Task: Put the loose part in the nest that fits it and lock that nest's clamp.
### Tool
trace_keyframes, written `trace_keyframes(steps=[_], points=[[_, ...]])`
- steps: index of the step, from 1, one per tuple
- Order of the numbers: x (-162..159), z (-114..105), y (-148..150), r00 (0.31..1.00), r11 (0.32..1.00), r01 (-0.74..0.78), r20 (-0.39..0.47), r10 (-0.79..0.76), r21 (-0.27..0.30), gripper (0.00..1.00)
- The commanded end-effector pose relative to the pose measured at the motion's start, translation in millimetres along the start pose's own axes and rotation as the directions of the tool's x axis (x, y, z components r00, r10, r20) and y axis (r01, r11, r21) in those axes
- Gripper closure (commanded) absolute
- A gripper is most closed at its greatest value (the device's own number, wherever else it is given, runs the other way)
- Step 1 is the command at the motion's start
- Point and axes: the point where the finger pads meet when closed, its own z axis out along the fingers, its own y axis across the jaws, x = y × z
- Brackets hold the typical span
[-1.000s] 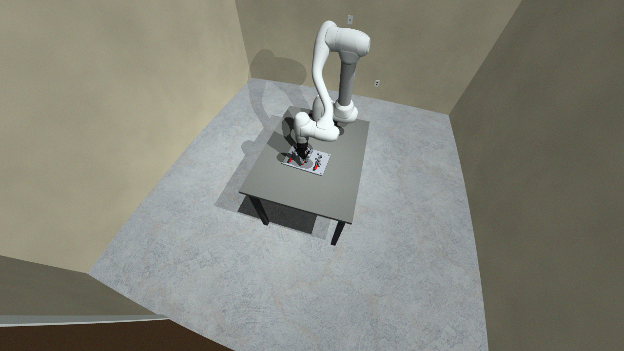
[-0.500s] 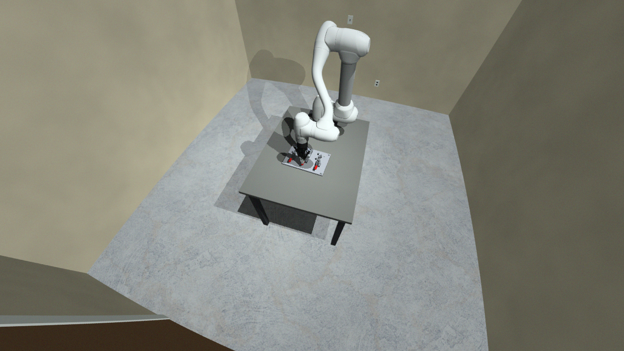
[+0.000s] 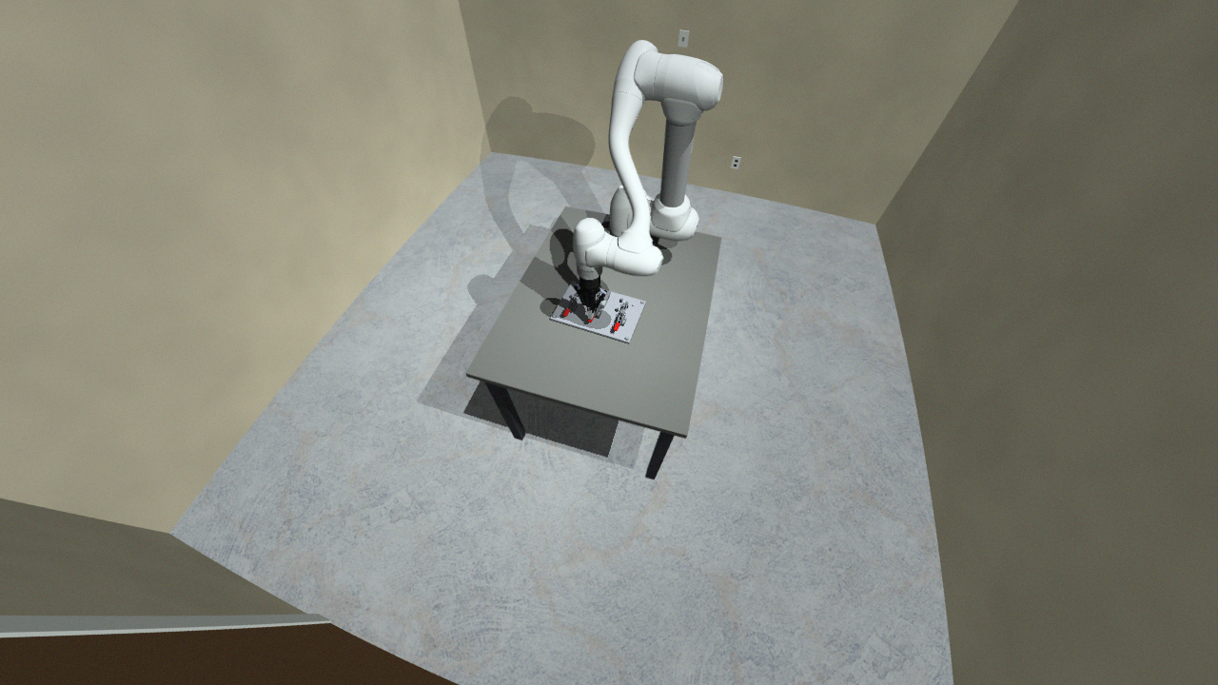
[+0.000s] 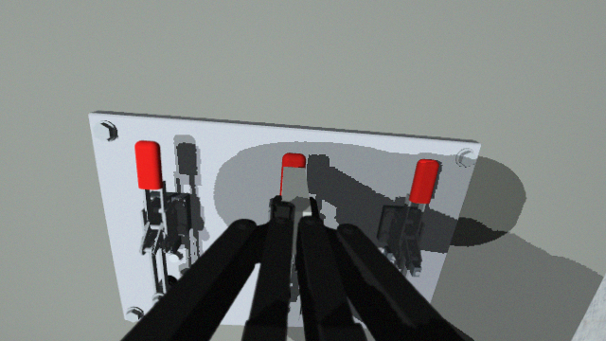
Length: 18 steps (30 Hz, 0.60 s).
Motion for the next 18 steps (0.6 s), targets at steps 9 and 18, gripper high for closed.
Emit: trace_keyframes(steps=[9, 18], points=[[0, -25, 0, 1.0, 1.0, 0.0, 0.0, 0.0, 0.0, 0.9], [0, -48, 0, 1.0, 1.0, 0.0, 0.0, 0.0, 0.0, 0.9]])
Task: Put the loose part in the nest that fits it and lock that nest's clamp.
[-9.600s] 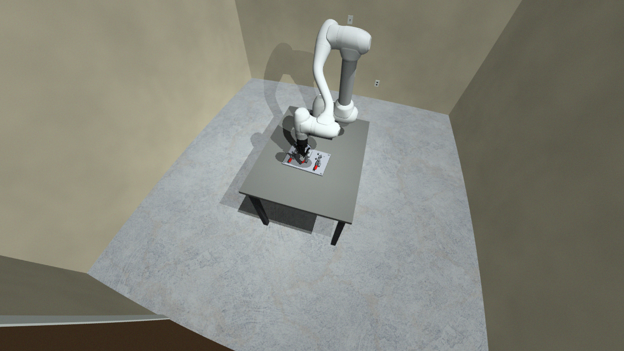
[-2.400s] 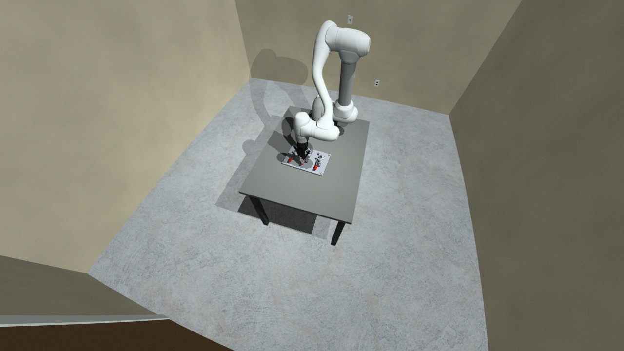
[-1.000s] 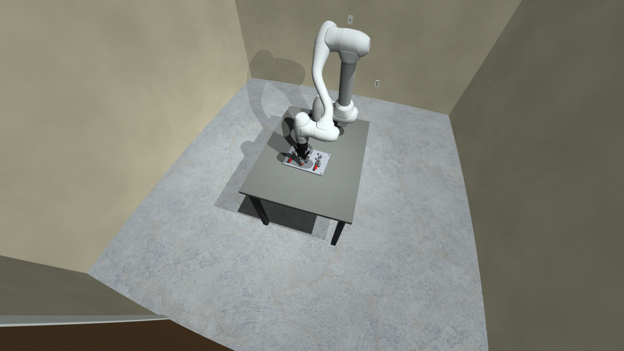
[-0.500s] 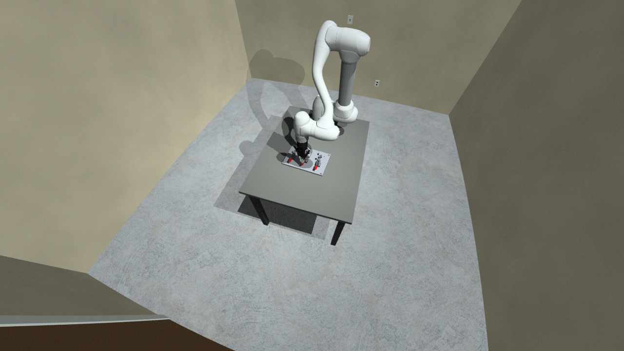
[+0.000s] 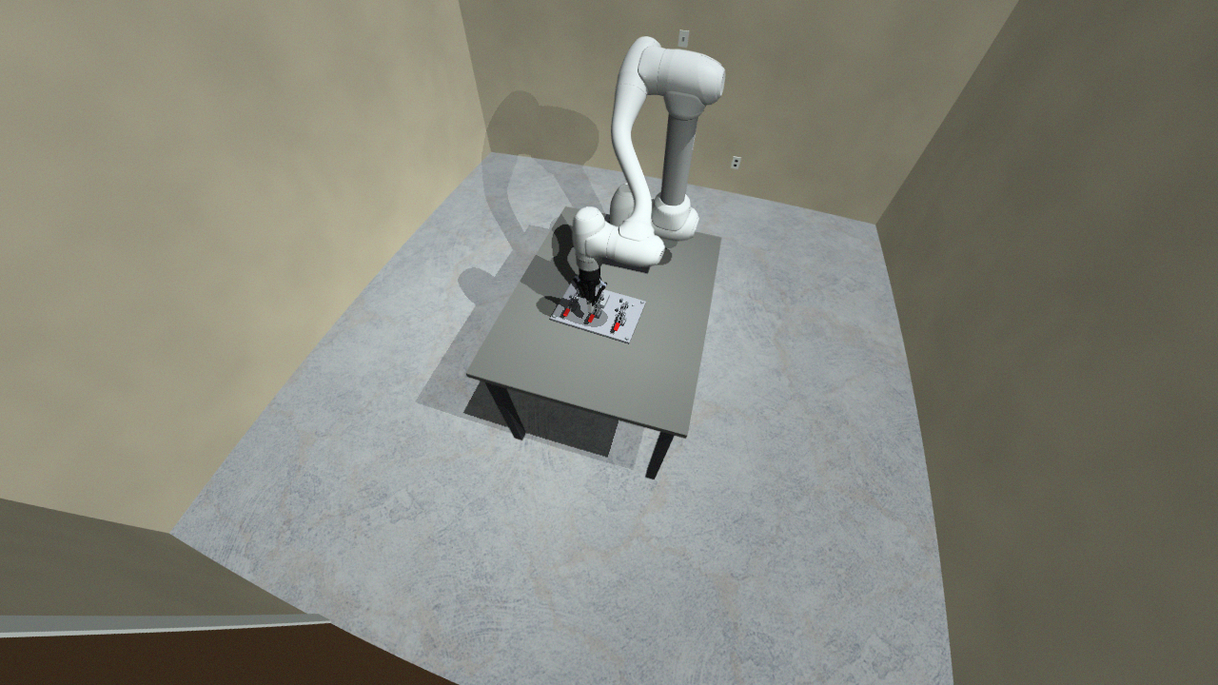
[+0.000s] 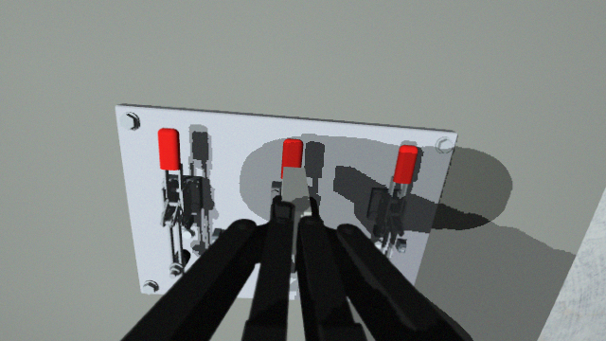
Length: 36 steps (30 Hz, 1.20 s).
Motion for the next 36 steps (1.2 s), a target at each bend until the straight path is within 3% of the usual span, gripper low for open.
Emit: trace_keyframes(steps=[1, 10, 36], points=[[0, -9, 0, 1.0, 1.0, 0.0, 0.0, 0.0, 0.0, 0.9], [0, -25, 0, 1.0, 1.0, 0.0, 0.0, 0.0, 0.0, 0.9], [0, -25, 0, 1.0, 1.0, 0.0, 0.0, 0.0, 0.0, 0.9]])
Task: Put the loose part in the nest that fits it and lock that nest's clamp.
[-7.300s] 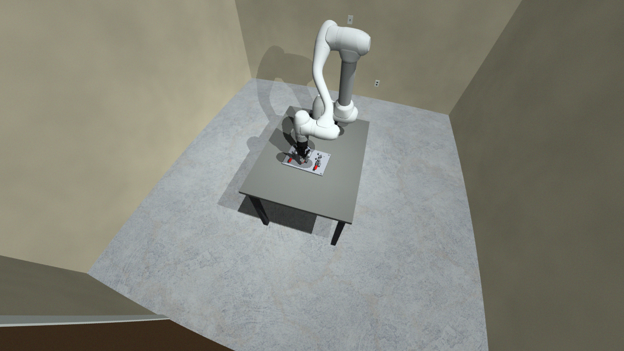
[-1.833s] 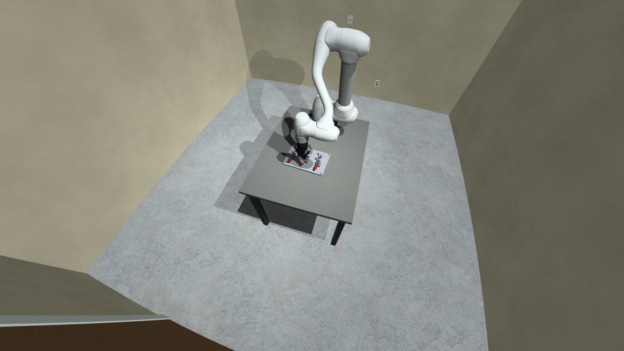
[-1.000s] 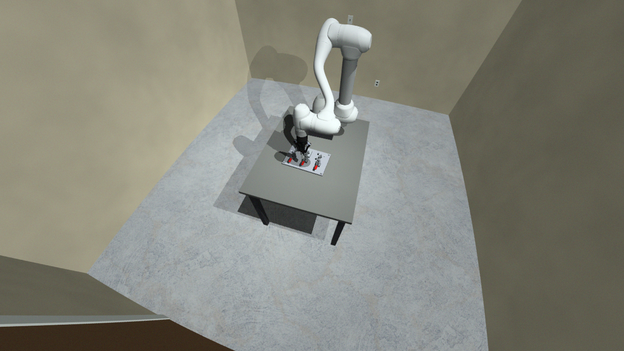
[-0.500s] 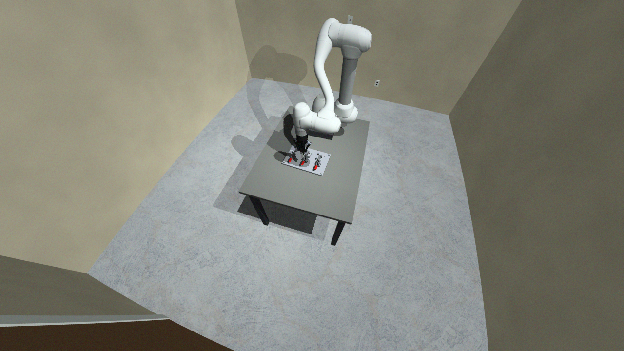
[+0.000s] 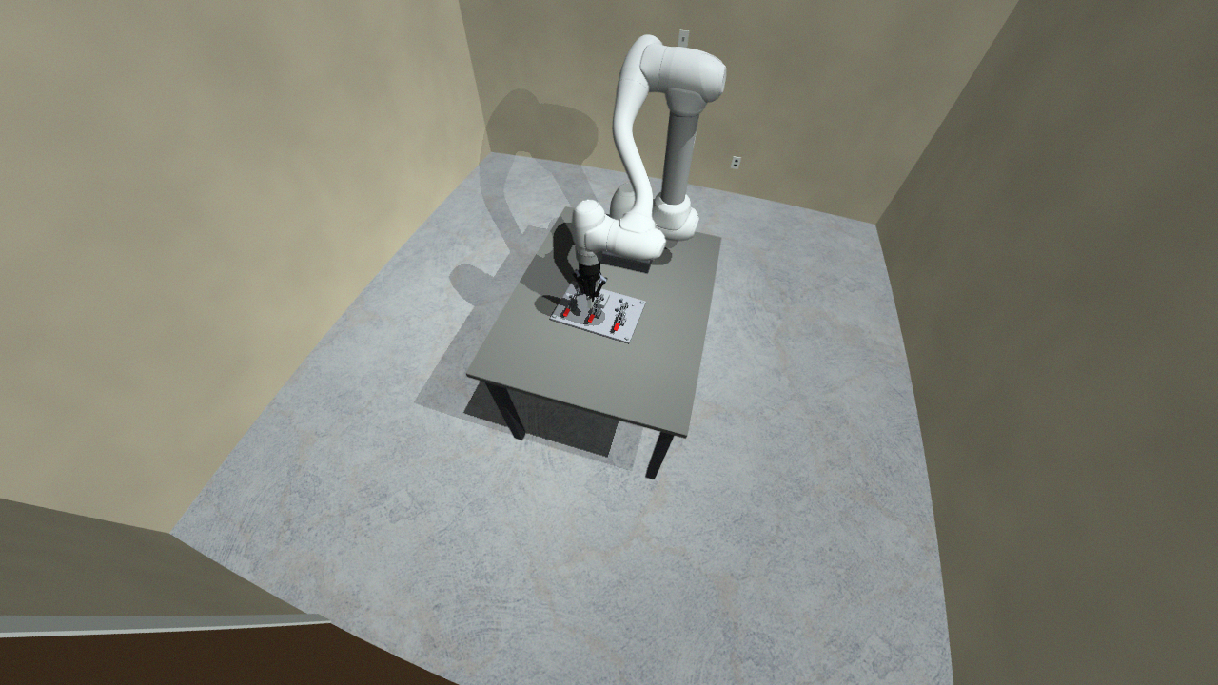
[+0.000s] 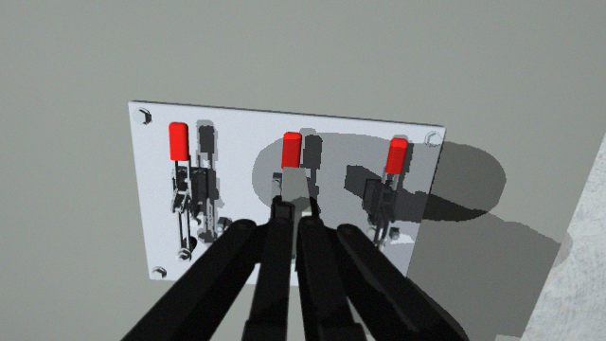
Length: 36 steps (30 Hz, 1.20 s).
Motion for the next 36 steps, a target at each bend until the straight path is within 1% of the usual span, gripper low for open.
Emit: trace_keyframes(steps=[1, 23, 24, 36], points=[[0.0, -0.1, 0.0, 1.0, 1.0, 0.0, 0.0, 0.0, 0.0, 0.9], [0.0, -0.1, 0.0, 1.0, 1.0, 0.0, 0.0, 0.0, 0.0, 0.9], [0.0, -0.1, 0.0, 1.0, 1.0, 0.0, 0.0, 0.0, 0.0, 0.0], [0.0, -0.1, 0.0, 1.0, 1.0, 0.0, 0.0, 0.0, 0.0, 0.0]])
